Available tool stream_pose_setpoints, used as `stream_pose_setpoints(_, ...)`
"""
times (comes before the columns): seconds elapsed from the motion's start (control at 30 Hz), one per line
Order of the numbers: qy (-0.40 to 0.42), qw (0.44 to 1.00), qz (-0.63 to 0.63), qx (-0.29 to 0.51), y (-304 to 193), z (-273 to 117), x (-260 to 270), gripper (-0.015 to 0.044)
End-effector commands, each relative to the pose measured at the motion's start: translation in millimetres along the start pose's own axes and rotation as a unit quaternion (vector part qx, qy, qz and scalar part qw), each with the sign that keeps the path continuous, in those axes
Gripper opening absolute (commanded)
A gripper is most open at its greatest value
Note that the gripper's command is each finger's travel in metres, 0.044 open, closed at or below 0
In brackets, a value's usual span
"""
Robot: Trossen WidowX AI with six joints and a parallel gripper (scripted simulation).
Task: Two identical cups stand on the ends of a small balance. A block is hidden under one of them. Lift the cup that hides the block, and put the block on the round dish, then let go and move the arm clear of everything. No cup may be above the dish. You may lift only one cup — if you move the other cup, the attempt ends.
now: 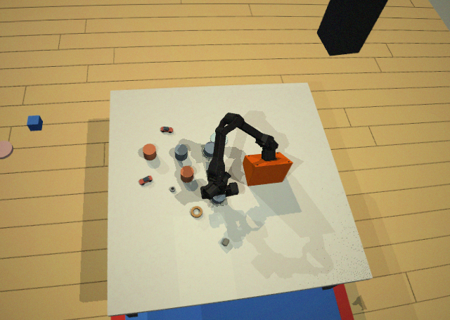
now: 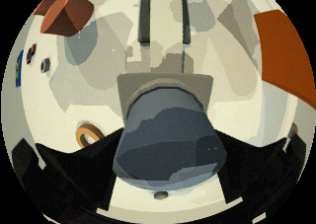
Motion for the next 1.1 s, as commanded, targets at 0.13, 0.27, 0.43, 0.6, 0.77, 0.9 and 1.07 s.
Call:
stream_pose_setpoints(0.13, 0.001, 1.0, -0.002, -0.001, 0, 1, 0, 0.0287)
stream_pose_setpoints(0.27, 0.001, 1.0, -0.002, -0.001, 0, -1, 0, 0.0182)
stream_pose_setpoints(0.43, 0.001, 1.0, -0.002, -0.001, -1, -7, 1, 0.0051)
stream_pose_setpoints(0.6, 0.001, 1.0, -0.002, 0.0, -2, -13, 2, 0.0)
stream_pose_setpoints(0.77, 0.001, 1.0, -0.002, 0.001, -2, -19, 3, 0.0)
stream_pose_setpoints(0.9, 0.001, 1.0, -0.002, 0.001, -3, -24, 3, 0.0)
stream_pose_setpoints(1.07, 0.001, 1.0, -0.002, 0.001, -4, -30, 4, 0.0)
Point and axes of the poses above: the point midway between the two fingers, 35 mm back from their tips, its own z axis out along the fingers, its own x axis across the jaws, y = z × x, the point moved 6 cm from there along -z, back along the fingers, and after that the axes turned 9 degrees about z, right-handed, at the moved point
